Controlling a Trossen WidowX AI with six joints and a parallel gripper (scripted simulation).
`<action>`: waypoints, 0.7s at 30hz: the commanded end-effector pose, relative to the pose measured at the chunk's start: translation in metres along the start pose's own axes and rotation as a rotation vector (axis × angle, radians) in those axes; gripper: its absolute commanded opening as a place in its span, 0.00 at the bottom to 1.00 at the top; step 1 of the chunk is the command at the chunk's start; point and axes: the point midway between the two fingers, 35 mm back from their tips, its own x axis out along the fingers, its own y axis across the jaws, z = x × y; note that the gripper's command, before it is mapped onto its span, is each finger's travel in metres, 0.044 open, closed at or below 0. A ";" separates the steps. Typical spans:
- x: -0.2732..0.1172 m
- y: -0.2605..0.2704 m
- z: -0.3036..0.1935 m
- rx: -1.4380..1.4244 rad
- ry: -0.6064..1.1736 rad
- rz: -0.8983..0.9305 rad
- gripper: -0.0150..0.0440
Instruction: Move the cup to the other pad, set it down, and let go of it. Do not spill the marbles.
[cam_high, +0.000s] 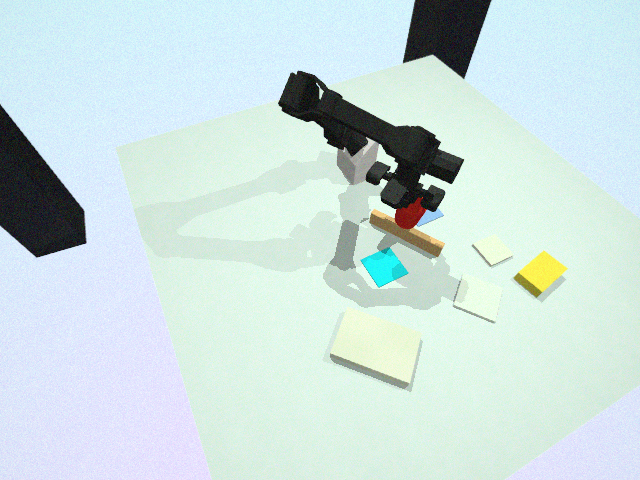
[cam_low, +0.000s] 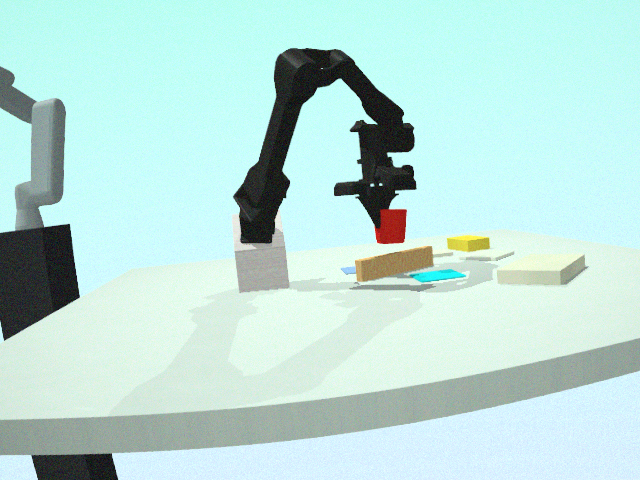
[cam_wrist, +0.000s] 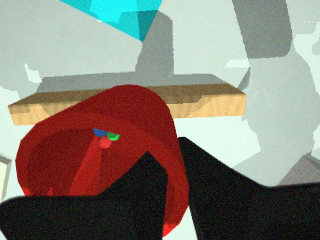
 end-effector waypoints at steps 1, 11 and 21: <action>-0.003 0.002 0.014 0.000 -0.005 0.009 0.25; -0.003 0.001 0.040 0.001 -0.006 0.009 0.25; -0.004 0.001 0.069 0.001 -0.008 0.009 0.25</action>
